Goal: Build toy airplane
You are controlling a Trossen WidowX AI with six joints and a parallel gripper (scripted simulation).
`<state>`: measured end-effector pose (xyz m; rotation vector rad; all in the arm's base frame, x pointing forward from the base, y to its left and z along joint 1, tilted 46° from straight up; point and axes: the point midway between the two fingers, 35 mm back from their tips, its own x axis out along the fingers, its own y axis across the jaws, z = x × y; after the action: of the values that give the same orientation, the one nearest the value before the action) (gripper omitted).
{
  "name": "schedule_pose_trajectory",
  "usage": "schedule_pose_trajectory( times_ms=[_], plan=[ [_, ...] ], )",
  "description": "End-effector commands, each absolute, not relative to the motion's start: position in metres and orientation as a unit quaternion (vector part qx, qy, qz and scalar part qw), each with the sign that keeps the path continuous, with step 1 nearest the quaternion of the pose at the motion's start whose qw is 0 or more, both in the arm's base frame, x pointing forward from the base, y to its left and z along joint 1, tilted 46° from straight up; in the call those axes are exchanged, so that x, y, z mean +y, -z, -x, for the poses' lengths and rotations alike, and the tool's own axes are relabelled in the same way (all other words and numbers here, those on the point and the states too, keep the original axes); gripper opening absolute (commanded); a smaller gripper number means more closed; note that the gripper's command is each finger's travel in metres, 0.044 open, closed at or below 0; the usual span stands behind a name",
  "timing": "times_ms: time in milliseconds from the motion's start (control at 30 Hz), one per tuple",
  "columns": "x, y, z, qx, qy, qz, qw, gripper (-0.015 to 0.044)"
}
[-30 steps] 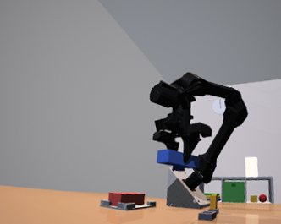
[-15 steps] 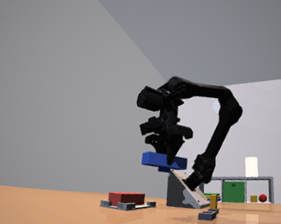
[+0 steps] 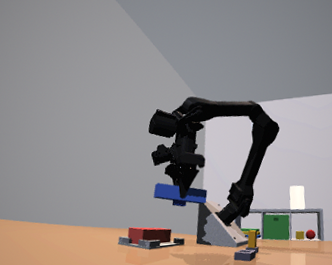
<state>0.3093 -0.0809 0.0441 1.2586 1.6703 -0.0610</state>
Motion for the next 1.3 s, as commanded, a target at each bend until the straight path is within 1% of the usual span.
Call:
schedule_pose_trajectory(
  times_ms=[0, 1233, 1267],
  plan=[
    [-0.088, -0.03, -0.302, 0.693, 0.052, -0.537, 0.478, 0.0],
    [-0.132, 0.057, -0.243, 0.658, 0.236, -0.649, 0.301, 0.0],
    [-0.132, 0.057, -0.243, 0.658, 0.236, -0.649, 0.301, 0.0026]
  ],
)
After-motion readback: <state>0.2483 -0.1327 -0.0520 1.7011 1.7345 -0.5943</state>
